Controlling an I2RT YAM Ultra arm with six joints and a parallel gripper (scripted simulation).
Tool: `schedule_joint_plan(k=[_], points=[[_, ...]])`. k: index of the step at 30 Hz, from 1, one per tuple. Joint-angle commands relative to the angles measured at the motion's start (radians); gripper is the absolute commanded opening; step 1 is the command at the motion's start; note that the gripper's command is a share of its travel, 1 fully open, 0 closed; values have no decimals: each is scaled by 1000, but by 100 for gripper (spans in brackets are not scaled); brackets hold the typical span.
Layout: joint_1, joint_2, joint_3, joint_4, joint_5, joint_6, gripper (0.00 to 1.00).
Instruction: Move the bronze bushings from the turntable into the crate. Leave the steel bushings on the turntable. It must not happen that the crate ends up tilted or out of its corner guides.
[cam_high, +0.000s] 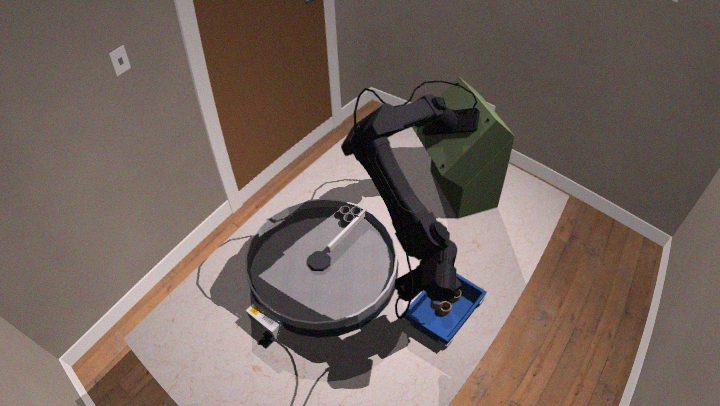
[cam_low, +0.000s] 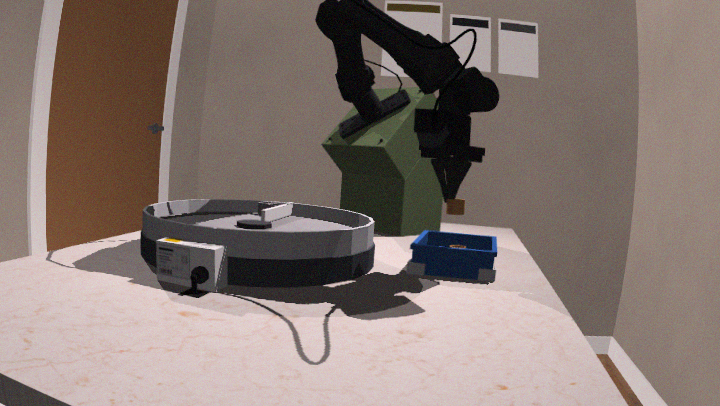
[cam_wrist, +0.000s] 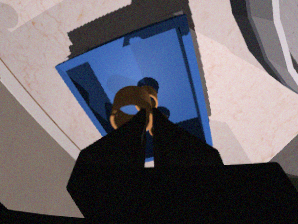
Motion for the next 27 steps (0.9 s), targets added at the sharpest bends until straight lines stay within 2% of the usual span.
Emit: schedule_joint_plan(k=[1, 27], points=[[38, -9, 40, -33, 20, 18, 0], [39, 4, 45, -37, 20, 19, 0]])
